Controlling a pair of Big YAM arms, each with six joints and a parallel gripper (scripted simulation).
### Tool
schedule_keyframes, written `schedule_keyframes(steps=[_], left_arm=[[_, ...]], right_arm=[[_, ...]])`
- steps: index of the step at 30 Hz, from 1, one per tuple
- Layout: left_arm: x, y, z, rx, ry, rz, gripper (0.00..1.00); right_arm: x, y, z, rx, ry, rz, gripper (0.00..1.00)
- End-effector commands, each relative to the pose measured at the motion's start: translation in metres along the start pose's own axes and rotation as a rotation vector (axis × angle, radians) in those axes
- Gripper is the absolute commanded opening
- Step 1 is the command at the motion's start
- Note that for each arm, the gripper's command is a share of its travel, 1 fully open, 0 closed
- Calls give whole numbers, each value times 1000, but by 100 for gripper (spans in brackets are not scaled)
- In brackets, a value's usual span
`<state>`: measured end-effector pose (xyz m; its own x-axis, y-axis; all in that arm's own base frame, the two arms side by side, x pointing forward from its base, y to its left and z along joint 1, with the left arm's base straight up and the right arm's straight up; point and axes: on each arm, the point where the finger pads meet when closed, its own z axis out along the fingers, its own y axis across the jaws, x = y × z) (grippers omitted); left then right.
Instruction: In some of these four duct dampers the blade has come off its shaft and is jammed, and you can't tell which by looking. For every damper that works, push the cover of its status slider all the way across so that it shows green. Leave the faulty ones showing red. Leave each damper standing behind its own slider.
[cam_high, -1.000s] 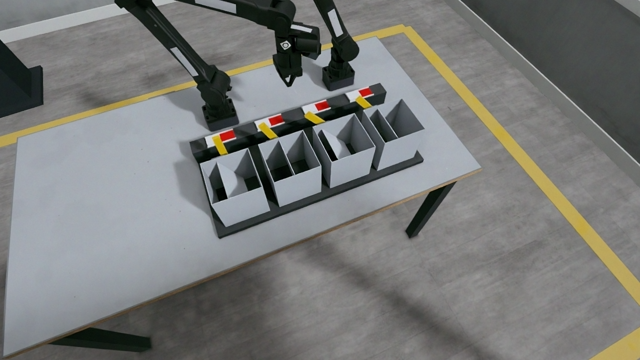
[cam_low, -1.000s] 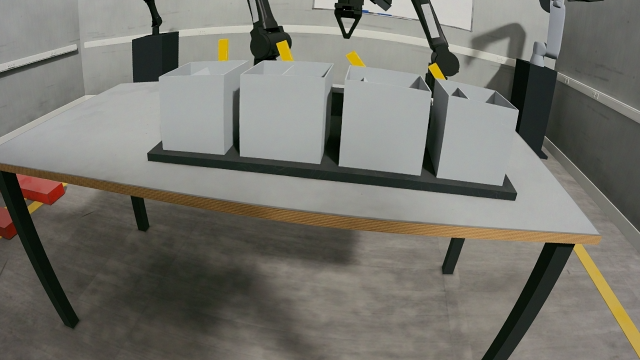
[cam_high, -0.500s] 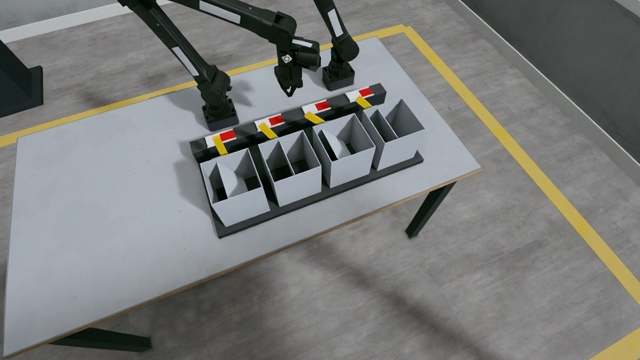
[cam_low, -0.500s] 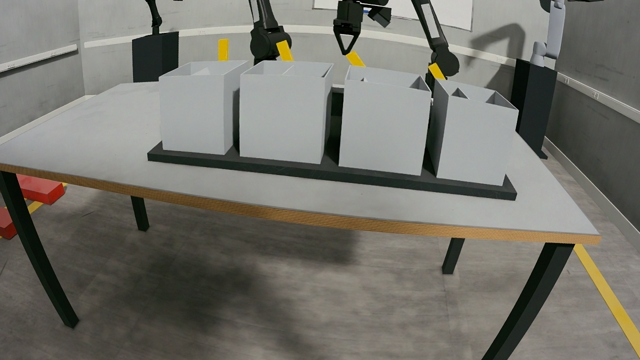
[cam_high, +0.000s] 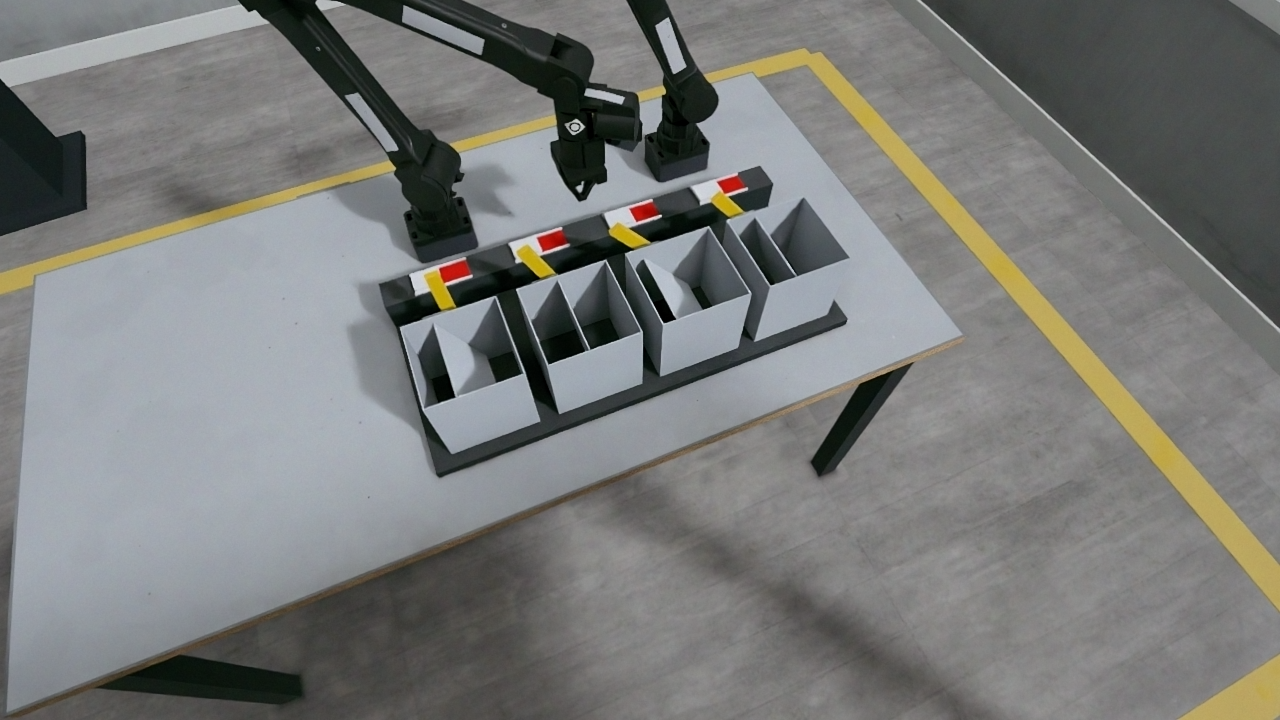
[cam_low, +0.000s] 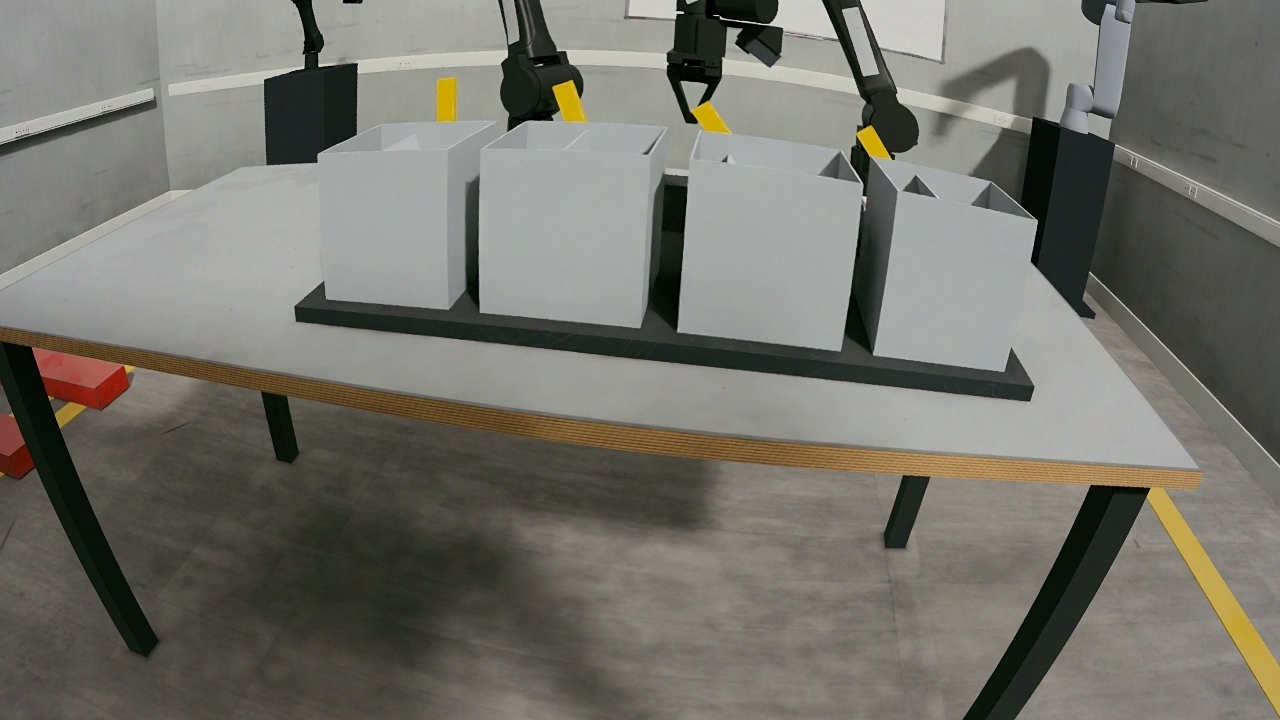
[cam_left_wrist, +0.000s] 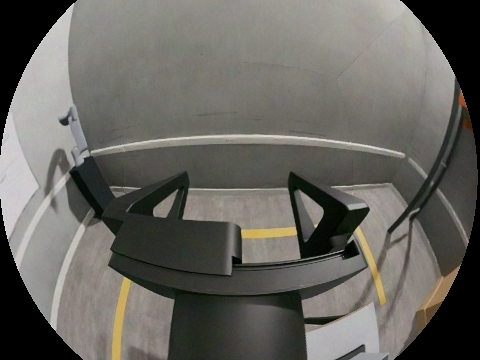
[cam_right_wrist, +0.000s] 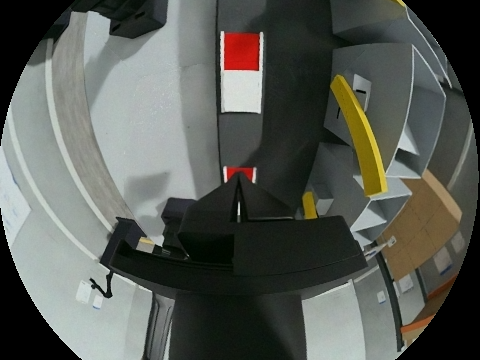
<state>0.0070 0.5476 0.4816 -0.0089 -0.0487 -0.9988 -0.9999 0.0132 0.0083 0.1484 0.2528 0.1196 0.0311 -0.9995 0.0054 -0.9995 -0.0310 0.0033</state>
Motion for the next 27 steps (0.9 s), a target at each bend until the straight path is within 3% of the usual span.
schedule_keyframes(steps=[1,14,19,23,27], left_arm=[[-19,5,-4,-9,-49,-9,100],[-19,5,-4,-9,-49,-9,100],[-19,5,-4,-9,-49,-9,100],[-19,5,-4,-9,-49,-9,100],[-19,5,-4,-9,-49,-9,100]], right_arm=[[-4,-5,0,11,-15,25,0],[-3,-4,1,9,-12,25,0],[-12,-1,12,5,-5,9,0],[-31,0,41,5,-5,9,0],[-38,-3,39,12,-18,9,0]])
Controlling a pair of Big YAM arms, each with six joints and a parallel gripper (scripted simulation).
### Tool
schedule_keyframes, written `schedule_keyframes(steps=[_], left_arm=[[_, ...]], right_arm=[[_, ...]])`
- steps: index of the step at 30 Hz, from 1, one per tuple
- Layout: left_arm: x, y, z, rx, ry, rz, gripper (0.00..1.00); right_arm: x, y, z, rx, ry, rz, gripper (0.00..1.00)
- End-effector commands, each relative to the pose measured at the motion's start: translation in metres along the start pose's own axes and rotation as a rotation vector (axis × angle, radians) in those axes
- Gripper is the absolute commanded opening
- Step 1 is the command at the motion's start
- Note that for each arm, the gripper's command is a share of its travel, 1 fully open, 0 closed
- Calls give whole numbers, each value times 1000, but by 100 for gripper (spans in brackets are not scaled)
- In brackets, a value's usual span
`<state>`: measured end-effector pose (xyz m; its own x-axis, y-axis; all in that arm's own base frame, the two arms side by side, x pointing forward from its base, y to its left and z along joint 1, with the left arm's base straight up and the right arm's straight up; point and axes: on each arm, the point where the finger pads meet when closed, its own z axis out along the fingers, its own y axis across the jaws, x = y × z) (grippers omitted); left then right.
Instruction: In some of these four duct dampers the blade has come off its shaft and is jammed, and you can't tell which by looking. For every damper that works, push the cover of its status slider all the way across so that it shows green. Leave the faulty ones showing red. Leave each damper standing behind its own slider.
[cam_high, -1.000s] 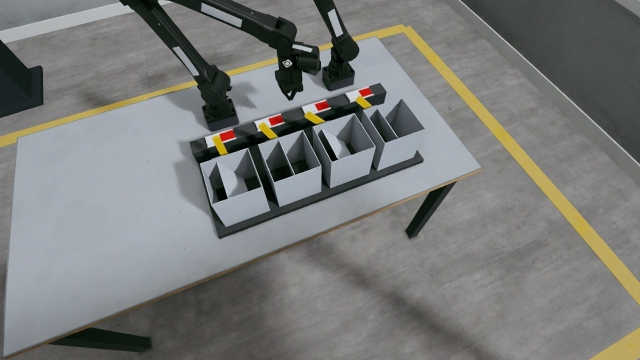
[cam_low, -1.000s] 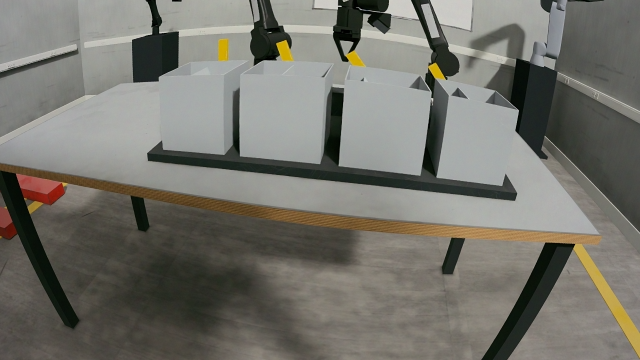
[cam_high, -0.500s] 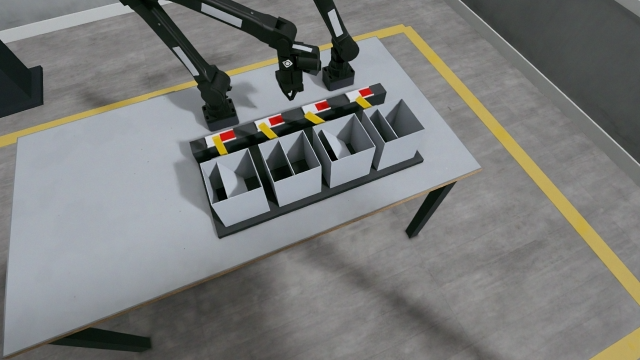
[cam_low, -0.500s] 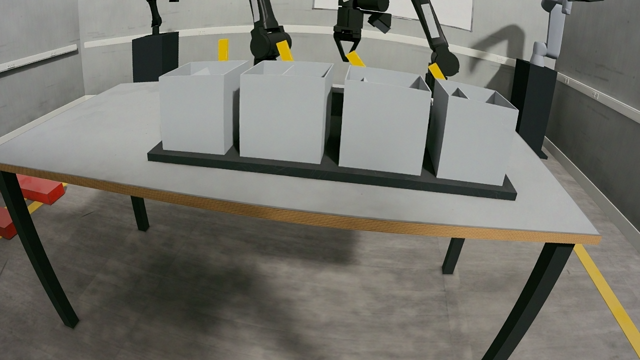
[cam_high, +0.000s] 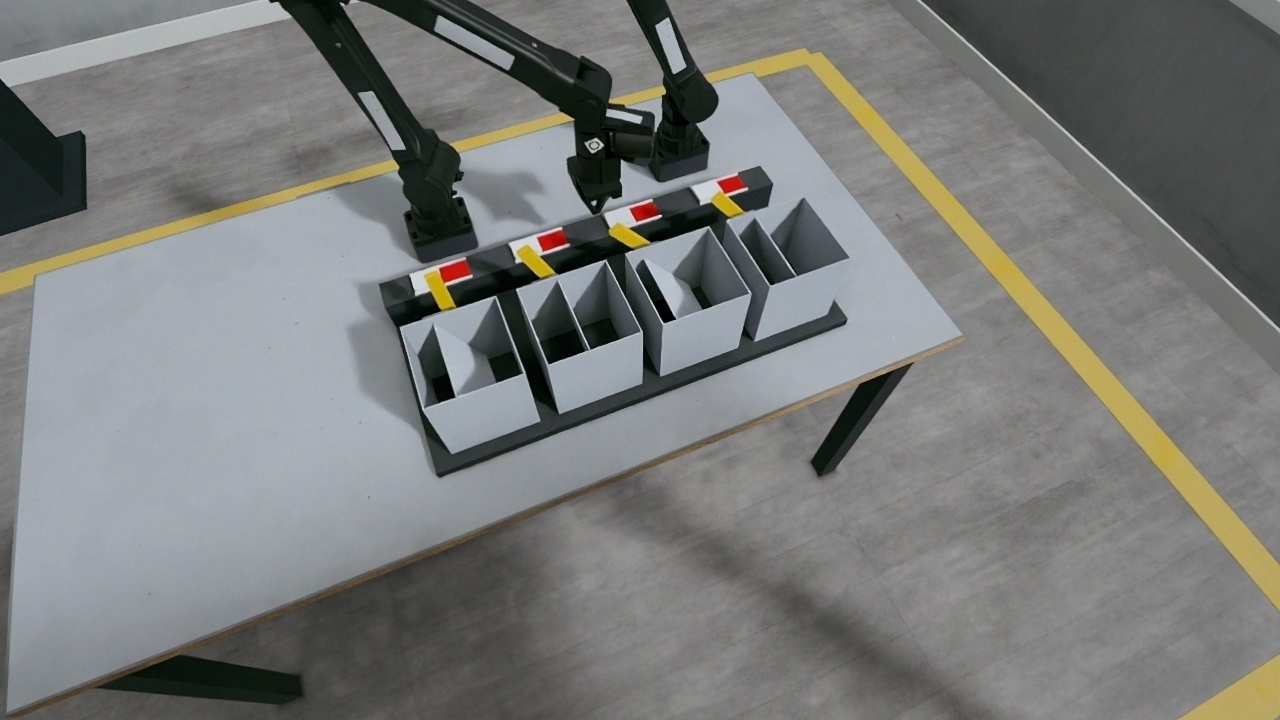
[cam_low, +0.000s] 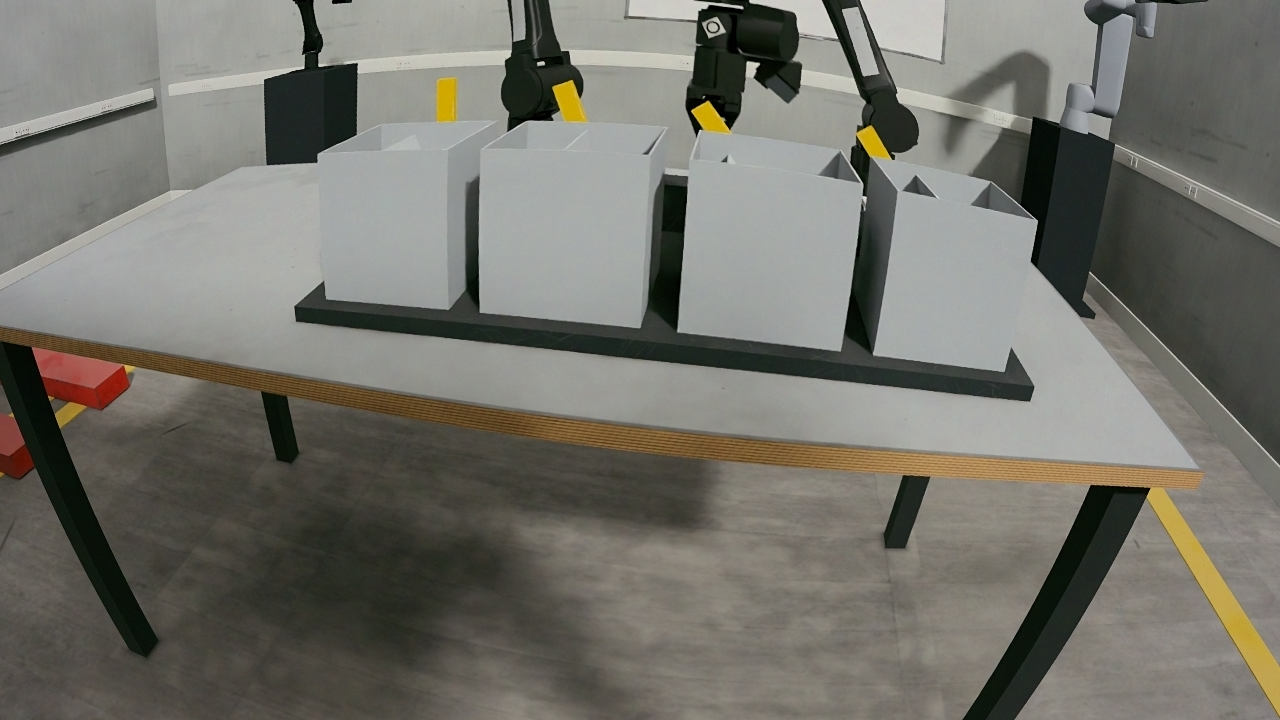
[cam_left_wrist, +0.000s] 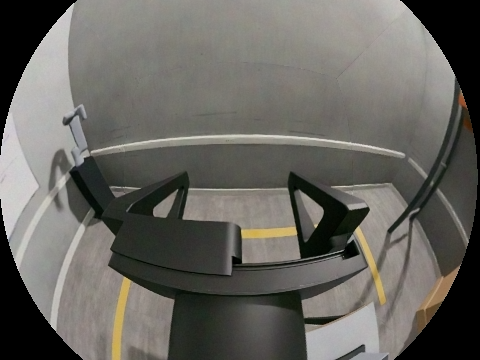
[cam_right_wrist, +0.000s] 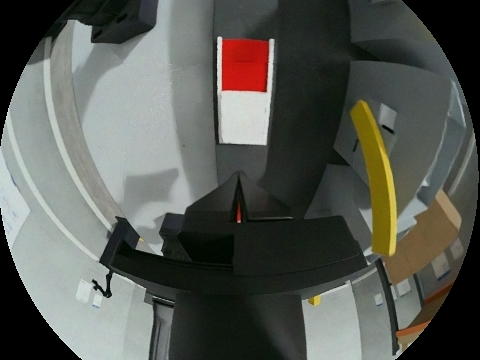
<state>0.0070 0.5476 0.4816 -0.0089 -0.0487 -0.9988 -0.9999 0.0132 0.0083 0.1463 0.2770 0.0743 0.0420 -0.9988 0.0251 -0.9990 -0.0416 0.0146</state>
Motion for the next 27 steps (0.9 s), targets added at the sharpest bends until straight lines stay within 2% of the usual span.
schedule_keyframes(steps=[1,9,10,27], left_arm=[[-19,5,-4,-9,-49,-9,100],[-19,5,-4,-9,-49,-9,100],[-19,5,-4,-9,-49,-9,100],[-19,5,-4,-9,-49,-9,100]], right_arm=[[-13,-9,-16,38,-65,32,0],[-12,-9,-16,36,-63,35,0],[-11,-9,-7,22,-37,35,0],[-12,-9,-13,32,-55,35,0]])
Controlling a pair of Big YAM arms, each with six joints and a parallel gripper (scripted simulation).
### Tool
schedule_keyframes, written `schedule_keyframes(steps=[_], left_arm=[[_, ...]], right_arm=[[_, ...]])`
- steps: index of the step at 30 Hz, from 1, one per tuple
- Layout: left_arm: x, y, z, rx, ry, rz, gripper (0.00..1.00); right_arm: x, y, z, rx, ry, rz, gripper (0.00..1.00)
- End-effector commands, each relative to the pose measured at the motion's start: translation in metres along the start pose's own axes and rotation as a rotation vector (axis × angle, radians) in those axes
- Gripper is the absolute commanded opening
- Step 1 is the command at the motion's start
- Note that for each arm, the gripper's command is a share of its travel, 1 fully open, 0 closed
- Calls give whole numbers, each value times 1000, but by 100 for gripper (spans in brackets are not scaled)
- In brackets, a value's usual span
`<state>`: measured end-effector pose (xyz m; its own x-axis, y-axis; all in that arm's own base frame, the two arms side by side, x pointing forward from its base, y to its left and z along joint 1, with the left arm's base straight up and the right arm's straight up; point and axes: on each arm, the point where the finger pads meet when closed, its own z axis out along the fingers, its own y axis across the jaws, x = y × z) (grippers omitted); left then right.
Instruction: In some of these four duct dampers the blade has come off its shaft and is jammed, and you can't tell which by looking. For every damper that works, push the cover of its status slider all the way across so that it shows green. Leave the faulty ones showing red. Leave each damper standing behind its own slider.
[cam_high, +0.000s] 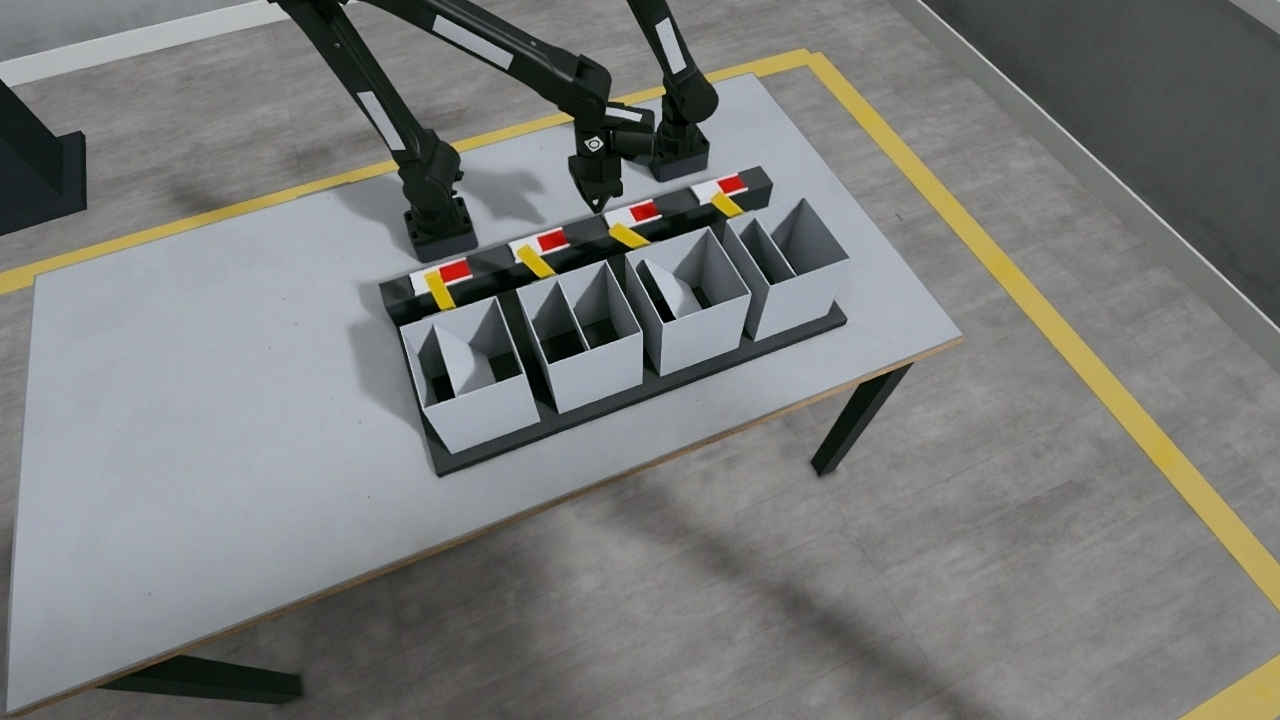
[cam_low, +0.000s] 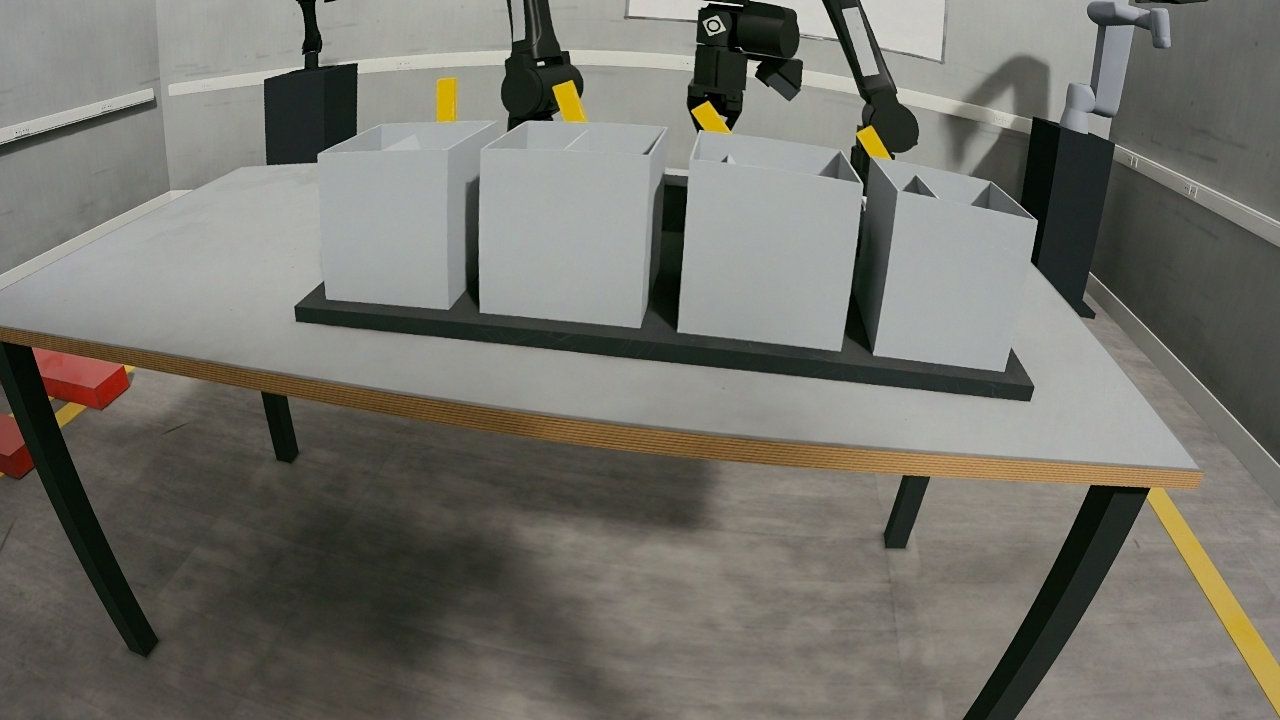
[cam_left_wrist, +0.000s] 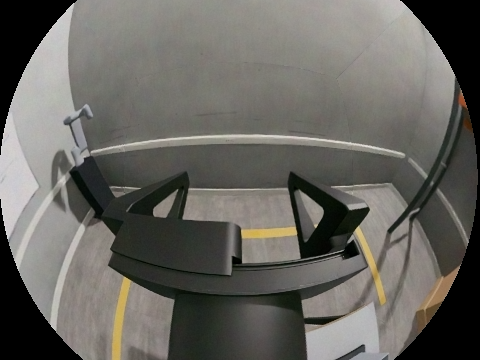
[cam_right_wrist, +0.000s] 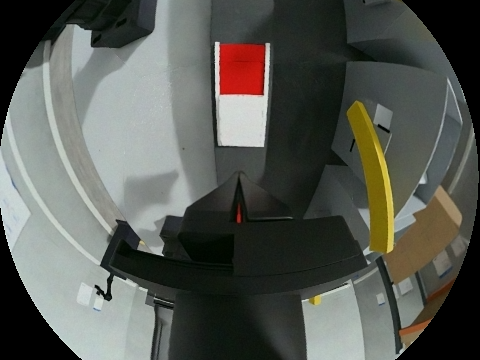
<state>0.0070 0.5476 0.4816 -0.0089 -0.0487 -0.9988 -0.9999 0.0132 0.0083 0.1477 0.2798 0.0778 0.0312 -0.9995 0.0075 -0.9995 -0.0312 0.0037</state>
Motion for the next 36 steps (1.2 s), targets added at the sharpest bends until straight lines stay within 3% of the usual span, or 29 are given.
schedule_keyframes(steps=[1,36], left_arm=[[-19,5,-4,-9,-49,-9,100],[-19,5,-4,-9,-49,-9,100]], right_arm=[[-9,-8,-9,21,-37,25,0],[-4,-5,12,13,-22,25,0]])
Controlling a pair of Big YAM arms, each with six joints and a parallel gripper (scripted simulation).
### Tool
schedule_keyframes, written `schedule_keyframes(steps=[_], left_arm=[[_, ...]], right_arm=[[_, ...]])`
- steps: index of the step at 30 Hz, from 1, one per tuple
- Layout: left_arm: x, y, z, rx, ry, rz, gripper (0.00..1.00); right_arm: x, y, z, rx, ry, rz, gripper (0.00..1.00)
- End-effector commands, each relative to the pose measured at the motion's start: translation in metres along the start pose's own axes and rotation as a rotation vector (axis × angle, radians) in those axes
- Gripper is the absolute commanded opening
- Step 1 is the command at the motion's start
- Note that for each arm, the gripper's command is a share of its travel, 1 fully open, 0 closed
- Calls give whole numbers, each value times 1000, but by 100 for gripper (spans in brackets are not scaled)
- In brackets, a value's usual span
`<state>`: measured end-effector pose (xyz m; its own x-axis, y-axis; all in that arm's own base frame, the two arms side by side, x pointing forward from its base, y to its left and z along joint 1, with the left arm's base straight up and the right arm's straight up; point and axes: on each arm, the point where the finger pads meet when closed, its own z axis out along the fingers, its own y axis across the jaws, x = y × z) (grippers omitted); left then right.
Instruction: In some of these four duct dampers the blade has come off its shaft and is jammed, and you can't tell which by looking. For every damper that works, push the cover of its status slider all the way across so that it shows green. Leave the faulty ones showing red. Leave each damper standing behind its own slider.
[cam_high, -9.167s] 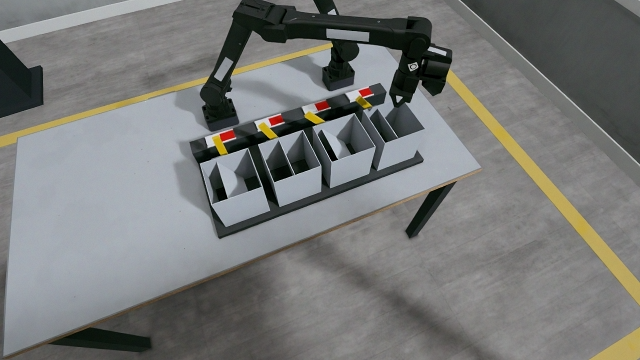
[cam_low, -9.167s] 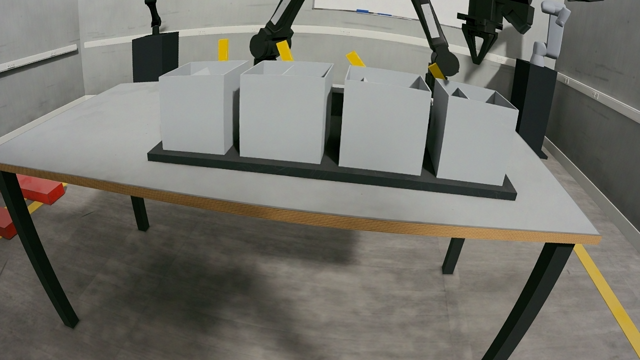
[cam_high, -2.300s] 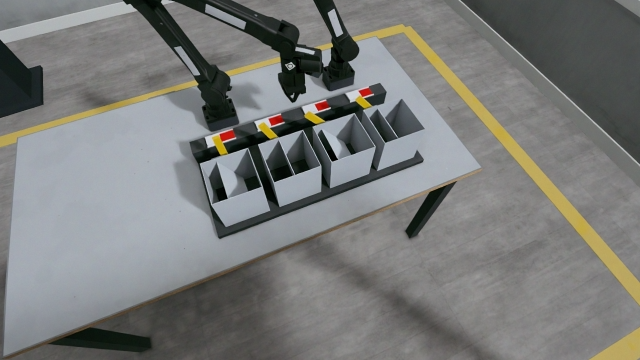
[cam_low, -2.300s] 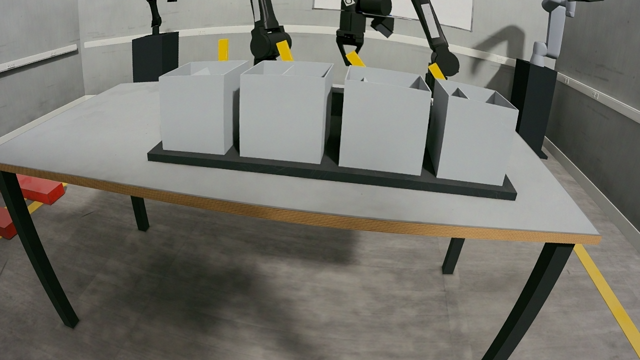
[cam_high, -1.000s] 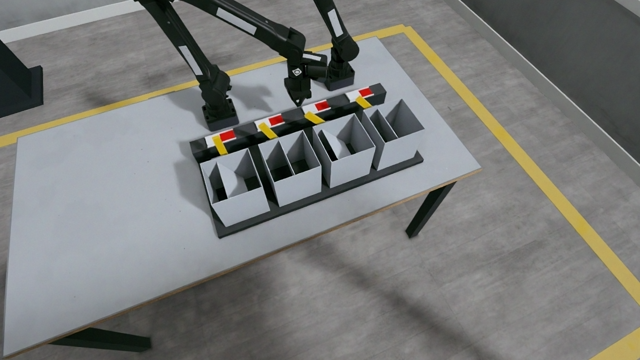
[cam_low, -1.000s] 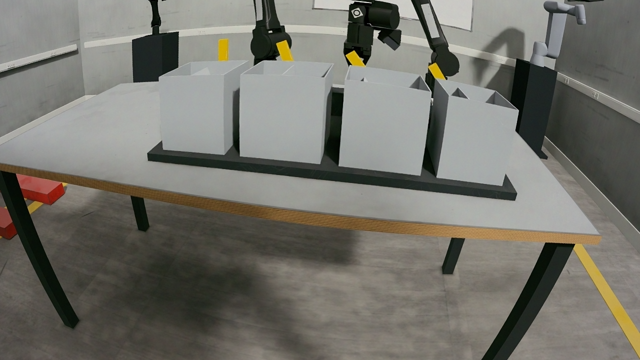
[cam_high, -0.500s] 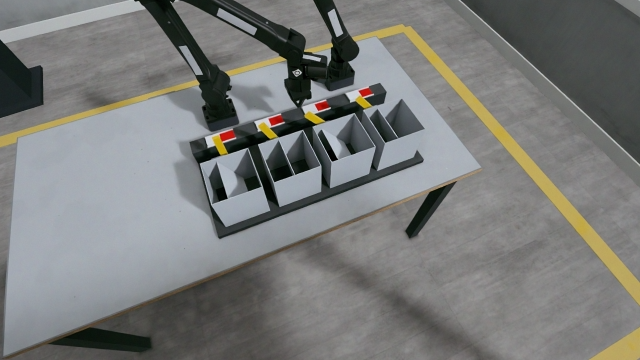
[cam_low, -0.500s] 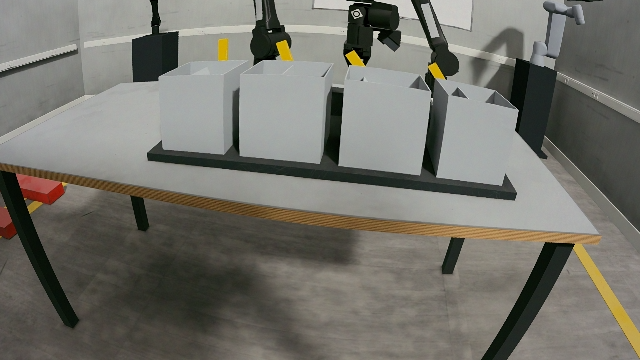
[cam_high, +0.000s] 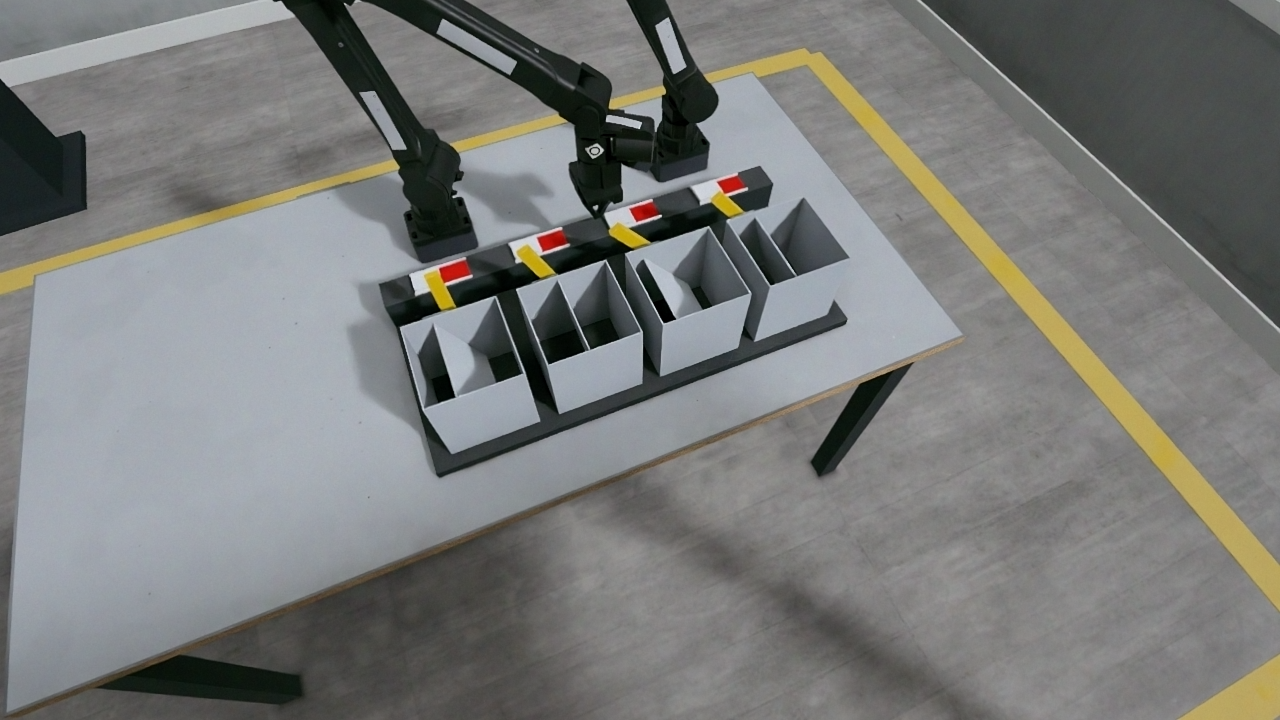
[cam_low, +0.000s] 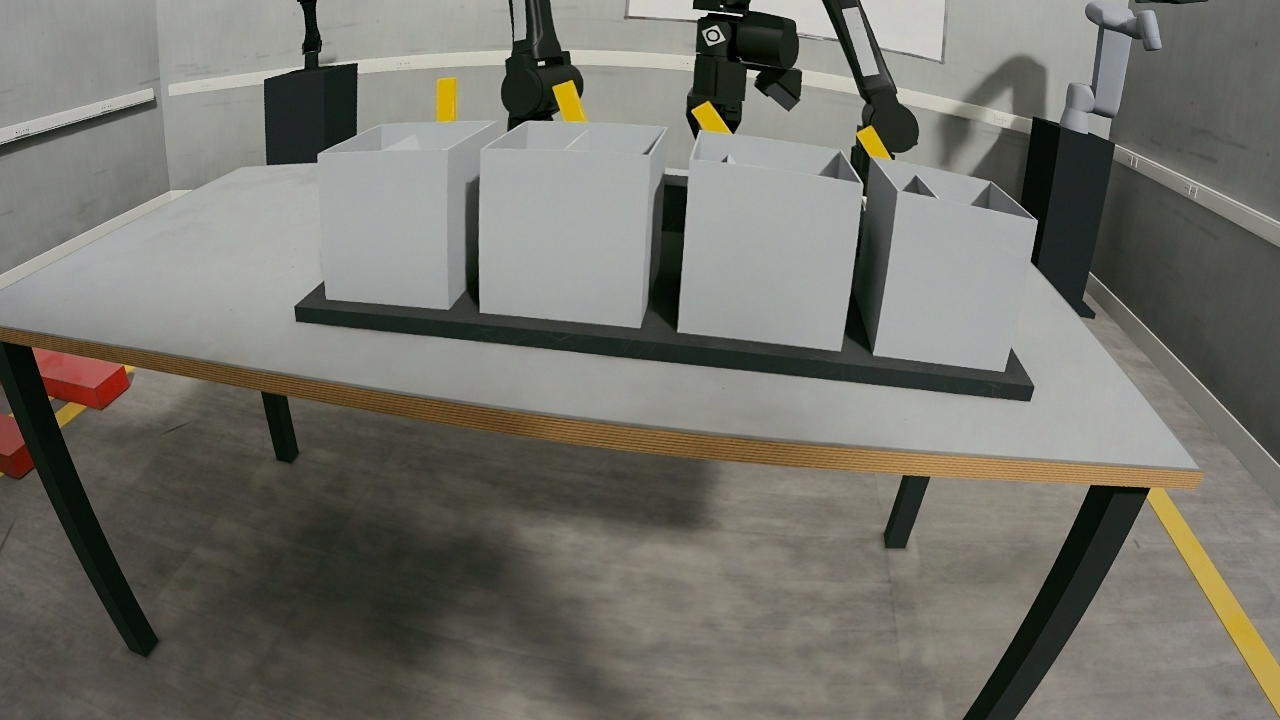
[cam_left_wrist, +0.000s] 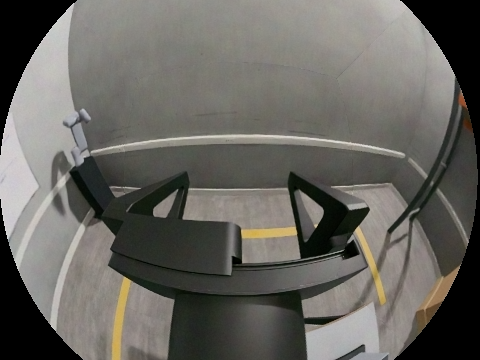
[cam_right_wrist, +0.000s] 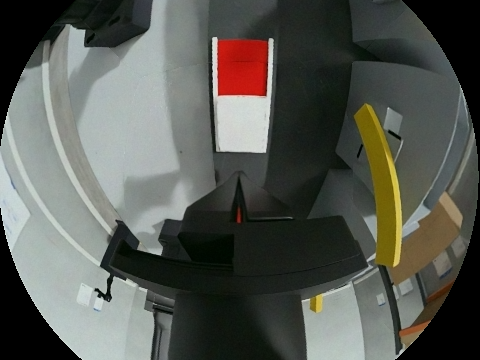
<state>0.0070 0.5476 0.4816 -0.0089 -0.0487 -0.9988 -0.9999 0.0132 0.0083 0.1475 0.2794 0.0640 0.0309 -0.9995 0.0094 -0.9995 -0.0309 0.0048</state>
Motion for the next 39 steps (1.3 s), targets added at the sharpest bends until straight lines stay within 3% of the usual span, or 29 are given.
schedule_keyframes(steps=[1,39], left_arm=[[-19,5,-4,-9,-49,-9,100],[-19,5,-4,-9,-49,-9,100]], right_arm=[[-4,-4,1,10,-17,25,0],[-5,-6,9,11,-19,25,0]])
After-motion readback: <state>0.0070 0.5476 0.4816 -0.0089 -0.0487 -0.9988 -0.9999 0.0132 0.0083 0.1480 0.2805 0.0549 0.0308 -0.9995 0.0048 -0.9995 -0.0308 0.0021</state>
